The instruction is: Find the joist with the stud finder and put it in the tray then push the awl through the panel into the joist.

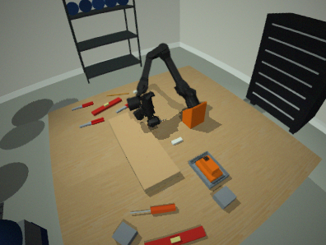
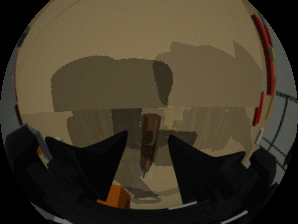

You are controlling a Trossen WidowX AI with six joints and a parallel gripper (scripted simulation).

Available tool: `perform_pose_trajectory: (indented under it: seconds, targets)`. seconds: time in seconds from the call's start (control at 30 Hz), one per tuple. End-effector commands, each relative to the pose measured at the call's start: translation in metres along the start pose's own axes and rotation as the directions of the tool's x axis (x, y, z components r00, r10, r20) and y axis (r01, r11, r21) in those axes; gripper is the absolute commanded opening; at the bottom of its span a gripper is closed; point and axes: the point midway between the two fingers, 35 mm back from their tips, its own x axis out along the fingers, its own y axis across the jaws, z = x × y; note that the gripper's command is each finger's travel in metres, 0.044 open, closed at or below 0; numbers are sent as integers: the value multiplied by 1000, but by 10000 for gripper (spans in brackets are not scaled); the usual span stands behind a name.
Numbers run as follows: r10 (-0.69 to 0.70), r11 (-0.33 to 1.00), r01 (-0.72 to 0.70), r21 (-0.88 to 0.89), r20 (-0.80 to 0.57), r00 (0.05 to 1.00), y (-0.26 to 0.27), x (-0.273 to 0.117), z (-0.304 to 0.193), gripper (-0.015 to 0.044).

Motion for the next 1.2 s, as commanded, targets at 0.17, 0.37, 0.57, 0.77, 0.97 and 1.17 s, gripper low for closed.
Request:
perform_pose_trajectory:
  seconds: [0.17, 0.37, 0.57, 0.77, 0.97, 1.17]
  targets:
    - [-5, 1000, 5, -6, 0, 1000, 0, 1, 0, 59]
    - [-3, 1000, 3, -6, 0, 1000, 0, -2, 0, 0]
    - [8, 1000, -8, -6, 0, 1000, 4, -29, 3, 0]
    - [13, 1000, -13, -7, -1, 1000, 6, -65, 3, 0]
    - [8, 1000, -8, -7, -2, 1000, 4, -101, -3, 0]
    - [0, 1000, 0, -7, -2, 1000, 1, -122, -9, 0]
